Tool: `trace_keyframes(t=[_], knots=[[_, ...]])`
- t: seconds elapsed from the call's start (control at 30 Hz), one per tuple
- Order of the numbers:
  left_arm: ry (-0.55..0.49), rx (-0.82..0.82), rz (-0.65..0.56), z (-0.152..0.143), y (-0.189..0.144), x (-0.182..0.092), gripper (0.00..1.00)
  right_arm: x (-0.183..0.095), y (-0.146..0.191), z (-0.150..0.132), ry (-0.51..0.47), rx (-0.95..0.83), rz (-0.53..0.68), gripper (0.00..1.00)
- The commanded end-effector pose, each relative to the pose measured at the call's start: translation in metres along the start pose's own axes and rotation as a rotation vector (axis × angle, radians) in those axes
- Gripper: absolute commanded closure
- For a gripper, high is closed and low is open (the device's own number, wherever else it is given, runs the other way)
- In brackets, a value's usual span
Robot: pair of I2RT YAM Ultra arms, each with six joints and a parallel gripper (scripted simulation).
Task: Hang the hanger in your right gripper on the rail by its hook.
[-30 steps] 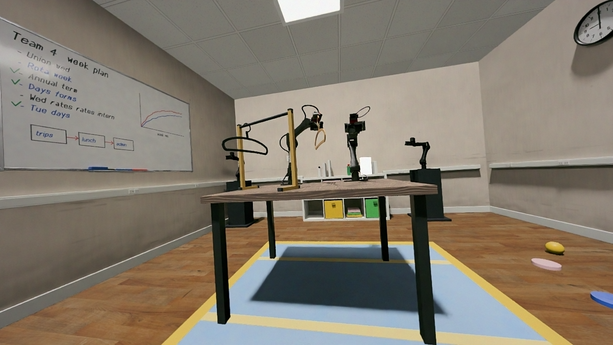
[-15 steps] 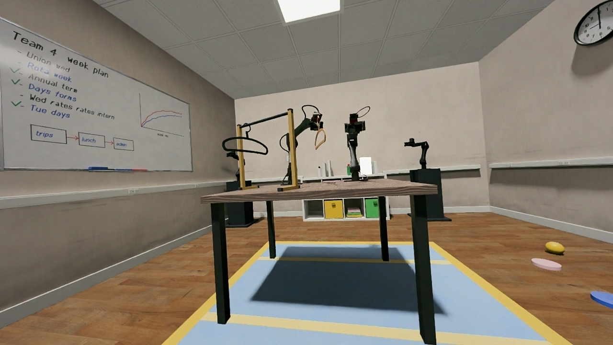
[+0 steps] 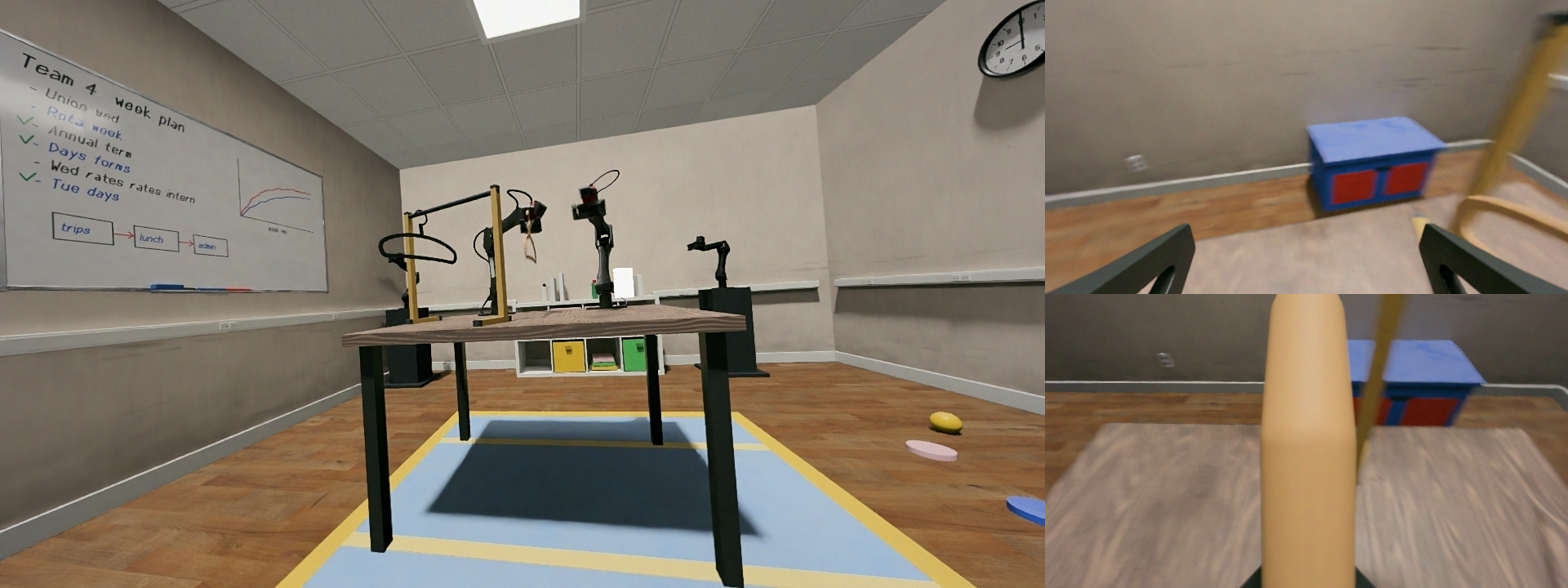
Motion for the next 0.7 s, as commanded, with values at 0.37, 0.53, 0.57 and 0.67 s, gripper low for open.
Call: trace_keyframes(t=[0.37,0.53,0.57,0.67], knots=[[0.128,0.066,-0.317,0.065,-0.102,-0.062,0.00,-0.005,-0.107,-0.022,-0.070,0.133,-0.304,0.99],[0.144,0.103,-0.447,0.083,-0.131,-0.101,0.00,-0.005,-0.123,-0.025,-0.078,0.146,-0.347,0.99],[0.143,0.109,-0.470,0.086,-0.135,-0.108,0.00,-0.005,-0.124,-0.025,-0.078,0.146,-0.352,0.99],[0.143,0.126,-0.535,0.093,-0.146,-0.128,0.00,-0.007,-0.128,-0.022,-0.081,0.152,-0.359,0.99]])
Point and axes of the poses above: on each arm, the point where the finger pads meet when closed, its own x axis out along the fingers, its own y axis across the jaws, z = x × y, the point moved 3 cm from there along -x, back along the fingers, and after that the axes turned 2 degrees about x, right-handed, at the moved point
